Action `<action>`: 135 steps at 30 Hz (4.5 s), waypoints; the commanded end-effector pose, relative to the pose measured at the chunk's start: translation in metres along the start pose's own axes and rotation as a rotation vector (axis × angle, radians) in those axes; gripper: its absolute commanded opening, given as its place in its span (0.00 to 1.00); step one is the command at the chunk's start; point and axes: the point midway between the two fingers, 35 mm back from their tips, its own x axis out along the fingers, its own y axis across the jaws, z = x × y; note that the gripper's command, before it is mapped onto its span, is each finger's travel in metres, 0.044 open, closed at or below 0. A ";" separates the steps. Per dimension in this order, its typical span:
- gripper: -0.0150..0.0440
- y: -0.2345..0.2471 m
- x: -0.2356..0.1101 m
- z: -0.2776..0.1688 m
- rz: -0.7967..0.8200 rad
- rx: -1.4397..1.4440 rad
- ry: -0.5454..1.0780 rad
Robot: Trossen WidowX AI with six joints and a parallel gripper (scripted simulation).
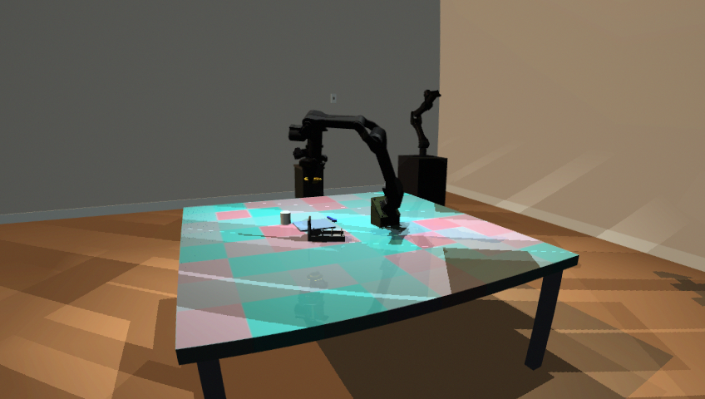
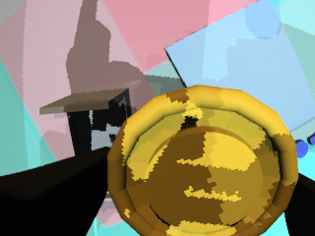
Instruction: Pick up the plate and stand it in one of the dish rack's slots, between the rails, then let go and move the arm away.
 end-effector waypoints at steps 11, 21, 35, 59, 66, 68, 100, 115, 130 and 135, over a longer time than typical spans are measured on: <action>0.25 0.042 -0.005 -0.061 0.012 0.487 -0.012; 0.25 0.062 -0.002 -0.107 0.024 0.831 -0.018; 0.25 0.076 0.010 -0.170 0.045 1.305 -0.013; 0.25 0.054 0.057 -0.167 -0.165 1.061 -0.290; 0.25 0.047 0.074 -0.161 -0.233 0.925 -0.426; 0.25 0.045 0.078 -0.159 -0.248 0.886 -0.464; 0.25 0.053 0.121 -0.143 -0.253 0.287 -1.039; 0.25 0.067 0.128 -0.154 -0.113 0.064 -1.262; 0.25 0.074 0.128 -0.176 0.085 -0.089 -1.436; 0.25 0.074 0.126 -0.184 0.162 -0.122 -1.485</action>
